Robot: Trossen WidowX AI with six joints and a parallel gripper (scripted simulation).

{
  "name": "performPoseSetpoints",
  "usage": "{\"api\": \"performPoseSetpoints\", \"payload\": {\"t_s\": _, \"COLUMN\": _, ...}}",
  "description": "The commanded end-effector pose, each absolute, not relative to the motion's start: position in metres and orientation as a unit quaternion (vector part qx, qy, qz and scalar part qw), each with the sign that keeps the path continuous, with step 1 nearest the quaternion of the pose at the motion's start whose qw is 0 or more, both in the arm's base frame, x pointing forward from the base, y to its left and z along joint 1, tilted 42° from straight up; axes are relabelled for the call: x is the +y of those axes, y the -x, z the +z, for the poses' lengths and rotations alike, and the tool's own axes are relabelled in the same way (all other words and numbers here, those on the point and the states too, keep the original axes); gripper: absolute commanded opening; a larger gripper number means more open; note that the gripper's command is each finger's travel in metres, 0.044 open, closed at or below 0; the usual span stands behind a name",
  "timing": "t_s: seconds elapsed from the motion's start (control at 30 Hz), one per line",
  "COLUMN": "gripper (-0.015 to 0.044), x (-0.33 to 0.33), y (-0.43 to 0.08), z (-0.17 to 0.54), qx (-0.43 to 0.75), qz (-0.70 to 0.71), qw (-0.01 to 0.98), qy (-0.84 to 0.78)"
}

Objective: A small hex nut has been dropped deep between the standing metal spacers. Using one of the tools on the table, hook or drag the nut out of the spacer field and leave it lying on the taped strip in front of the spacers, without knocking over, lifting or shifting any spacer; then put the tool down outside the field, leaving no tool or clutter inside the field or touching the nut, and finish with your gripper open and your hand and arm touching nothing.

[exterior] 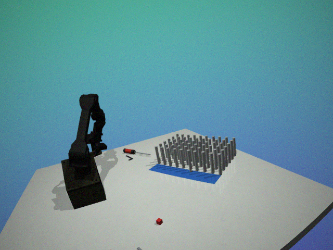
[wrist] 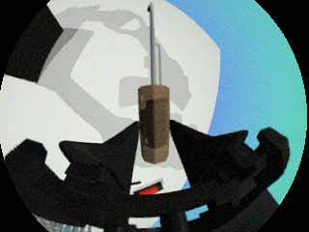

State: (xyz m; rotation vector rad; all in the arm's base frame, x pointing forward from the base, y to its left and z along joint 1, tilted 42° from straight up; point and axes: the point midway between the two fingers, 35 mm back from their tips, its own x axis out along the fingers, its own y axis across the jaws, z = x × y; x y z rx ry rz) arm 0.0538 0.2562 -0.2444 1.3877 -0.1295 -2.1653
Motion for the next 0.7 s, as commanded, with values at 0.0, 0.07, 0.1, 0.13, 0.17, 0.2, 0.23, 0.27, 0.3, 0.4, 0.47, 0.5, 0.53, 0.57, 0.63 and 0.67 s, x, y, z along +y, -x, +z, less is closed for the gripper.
{"api": "performPoseSetpoints", "payload": {"t_s": 0.0, "gripper": 0.0000, "x": 0.253, "y": -0.054, "z": -0.248, "qx": -0.047, "qz": -0.807, "qw": 0.280, "qy": -0.518}}
{"api": "performPoseSetpoints", "payload": {"t_s": 0.07, "gripper": 0.0000, "x": 0.251, "y": -0.055, "z": -0.251, "qx": -0.047, "qz": -0.807, "qw": 0.280, "qy": -0.518}}
{"api": "performPoseSetpoints", "payload": {"t_s": 0.1, "gripper": 0.0000, "x": 0.250, "y": -0.055, "z": -0.252, "qx": -0.047, "qz": -0.807, "qw": 0.280, "qy": -0.518}}
{"api": "performPoseSetpoints", "payload": {"t_s": 0.13, "gripper": 0.0000, "x": 0.249, "y": -0.055, "z": -0.253, "qx": -0.047, "qz": -0.807, "qw": 0.280, "qy": -0.518}}
{"api": "performPoseSetpoints", "payload": {"t_s": 0.17, "gripper": 0.0000, "x": 0.248, "y": -0.055, "z": -0.254, "qx": -0.047, "qz": -0.807, "qw": 0.280, "qy": -0.518}}
{"api": "performPoseSetpoints", "payload": {"t_s": 0.2, "gripper": 0.0000, "x": 0.247, "y": -0.055, "z": -0.255, "qx": -0.047, "qz": -0.807, "qw": 0.280, "qy": -0.518}}
{"api": "performPoseSetpoints", "payload": {"t_s": 0.23, "gripper": 0.0000, "x": 0.246, "y": -0.055, "z": -0.256, "qx": -0.047, "qz": -0.807, "qw": 0.280, "qy": -0.518}}
{"api": "performPoseSetpoints", "payload": {"t_s": 0.27, "gripper": 0.0000, "x": 0.245, "y": -0.055, "z": -0.257, "qx": -0.047, "qz": -0.807, "qw": 0.280, "qy": -0.518}}
{"api": "performPoseSetpoints", "payload": {"t_s": 0.3, "gripper": 0.0000, "x": 0.244, "y": -0.055, "z": -0.258, "qx": -0.047, "qz": -0.807, "qw": 0.280, "qy": -0.518}}
{"api": "performPoseSetpoints", "payload": {"t_s": 0.4, "gripper": 0.0000, "x": 0.241, "y": -0.055, "z": -0.261, "qx": -0.047, "qz": -0.807, "qw": 0.280, "qy": -0.518}}
{"api": "performPoseSetpoints", "payload": {"t_s": 0.47, "gripper": 0.0000, "x": 0.239, "y": -0.055, "z": -0.264, "qx": -0.047, "qz": -0.807, "qw": 0.280, "qy": -0.518}}
{"api": "performPoseSetpoints", "payload": {"t_s": 0.5, "gripper": 0.0000, "x": 0.238, "y": -0.055, "z": -0.265, "qx": -0.047, "qz": -0.807, "qw": 0.280, "qy": -0.518}}
{"api": "performPoseSetpoints", "payload": {"t_s": 0.53, "gripper": 0.0000, "x": 0.237, "y": -0.055, "z": -0.266, "qx": -0.047, "qz": -0.807, "qw": 0.281, "qy": -0.518}}
{"api": "performPoseSetpoints", "payload": {"t_s": 0.57, "gripper": 0.0000, "x": 0.236, "y": -0.055, "z": -0.267, "qx": -0.047, "qz": -0.807, "qw": 0.281, "qy": -0.518}}
{"api": "performPoseSetpoints", "payload": {"t_s": 0.63, "gripper": 0.0000, "x": 0.233, "y": -0.055, "z": -0.269, "qx": -0.047, "qz": -0.807, "qw": 0.281, "qy": -0.518}}
{"api": "performPoseSetpoints", "payload": {"t_s": 0.67, "gripper": 0.0000, "x": 0.232, "y": -0.055, "z": -0.270, "qx": -0.047, "qz": -0.807, "qw": 0.281, "qy": -0.518}}
